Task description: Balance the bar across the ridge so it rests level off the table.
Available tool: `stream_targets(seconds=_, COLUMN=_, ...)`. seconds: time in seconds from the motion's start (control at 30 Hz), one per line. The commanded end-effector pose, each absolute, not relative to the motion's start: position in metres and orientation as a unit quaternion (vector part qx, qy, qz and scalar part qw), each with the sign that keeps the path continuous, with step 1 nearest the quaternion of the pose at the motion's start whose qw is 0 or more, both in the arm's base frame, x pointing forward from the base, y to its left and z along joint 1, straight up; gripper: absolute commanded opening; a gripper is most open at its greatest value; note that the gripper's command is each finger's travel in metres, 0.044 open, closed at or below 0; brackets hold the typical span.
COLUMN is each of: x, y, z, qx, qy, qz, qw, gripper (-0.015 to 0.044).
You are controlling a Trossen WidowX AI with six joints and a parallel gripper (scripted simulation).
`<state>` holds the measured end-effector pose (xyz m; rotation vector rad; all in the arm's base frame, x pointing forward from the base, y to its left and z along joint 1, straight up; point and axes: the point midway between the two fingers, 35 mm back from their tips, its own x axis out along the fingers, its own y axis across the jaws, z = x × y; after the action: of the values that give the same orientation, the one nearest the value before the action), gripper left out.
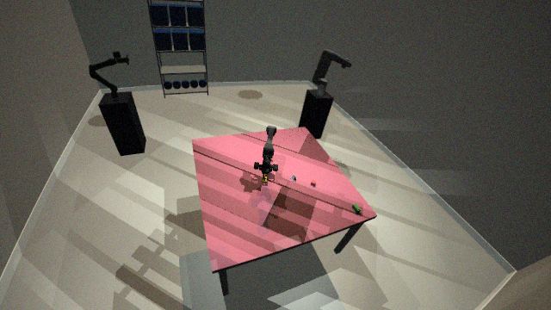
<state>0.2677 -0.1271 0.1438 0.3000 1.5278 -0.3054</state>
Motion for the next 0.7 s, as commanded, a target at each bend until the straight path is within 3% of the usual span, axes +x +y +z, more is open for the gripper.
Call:
stream_targets(seconds=0.0, x=0.276, y=-0.118, z=0.148, qx=0.147, qy=0.680, qz=-0.151, qw=0.702, gripper=0.0000)
stream_targets(seconds=0.67, x=0.309, y=-0.056, z=0.150, qx=0.244, qy=0.653, qz=-0.240, qw=0.676, gripper=0.0000)
